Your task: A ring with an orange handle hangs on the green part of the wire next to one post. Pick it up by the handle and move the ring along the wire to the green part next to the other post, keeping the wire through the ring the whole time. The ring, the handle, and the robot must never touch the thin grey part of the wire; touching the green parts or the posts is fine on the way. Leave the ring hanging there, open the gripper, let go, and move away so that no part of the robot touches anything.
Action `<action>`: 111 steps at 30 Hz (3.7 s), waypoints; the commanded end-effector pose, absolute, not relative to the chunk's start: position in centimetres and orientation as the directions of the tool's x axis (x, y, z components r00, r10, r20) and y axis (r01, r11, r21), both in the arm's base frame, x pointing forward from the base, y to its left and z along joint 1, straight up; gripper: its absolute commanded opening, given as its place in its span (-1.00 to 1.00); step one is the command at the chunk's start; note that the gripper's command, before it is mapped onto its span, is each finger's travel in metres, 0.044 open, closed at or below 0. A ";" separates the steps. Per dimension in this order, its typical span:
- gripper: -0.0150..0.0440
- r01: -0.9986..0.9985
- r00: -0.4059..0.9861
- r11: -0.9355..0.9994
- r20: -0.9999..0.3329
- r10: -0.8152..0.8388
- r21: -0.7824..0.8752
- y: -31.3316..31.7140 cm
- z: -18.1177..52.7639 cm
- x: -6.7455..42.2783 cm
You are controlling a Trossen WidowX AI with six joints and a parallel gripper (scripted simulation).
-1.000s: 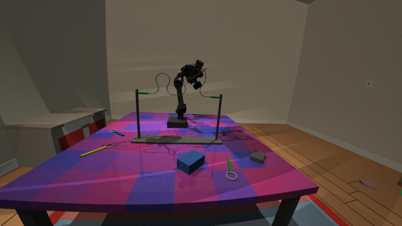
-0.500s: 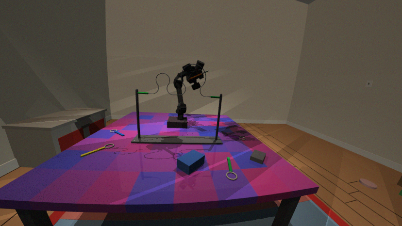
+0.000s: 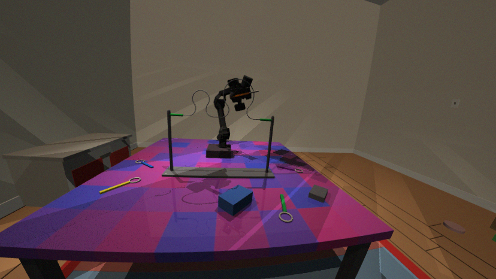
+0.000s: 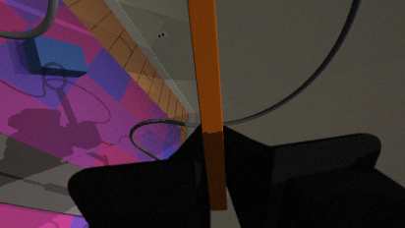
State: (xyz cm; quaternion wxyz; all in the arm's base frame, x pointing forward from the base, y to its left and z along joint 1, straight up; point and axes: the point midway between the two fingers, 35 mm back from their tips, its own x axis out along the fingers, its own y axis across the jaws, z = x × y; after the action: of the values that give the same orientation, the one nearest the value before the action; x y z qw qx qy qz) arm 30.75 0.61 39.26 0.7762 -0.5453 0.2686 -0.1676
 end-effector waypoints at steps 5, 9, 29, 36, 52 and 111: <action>-1.00 -0.049 0.792 0.253 -0.192 -0.579 -0.966 0.5 39.4 30.7; -1.00 -0.056 0.790 0.205 -0.169 -0.589 -0.977 0.5 39.6 30.7; -1.00 -0.095 0.784 -0.030 -0.056 -0.619 -0.995 0.5 40.3 30.7; -1.00 -0.109 0.782 -0.116 -0.013 -0.623 -0.987 0.5 40.5 30.7; -1.00 -0.140 0.781 -0.304 0.083 -0.619 -0.942 0.7 41.1 30.7; -1.00 -0.067 0.786 0.140 -0.138 -0.602 -0.988 -2.6 31.0 30.4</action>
State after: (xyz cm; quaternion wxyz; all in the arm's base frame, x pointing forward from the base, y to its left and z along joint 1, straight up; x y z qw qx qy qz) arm 30.35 -2.59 32.25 0.6833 -0.6517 0.2632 -0.1977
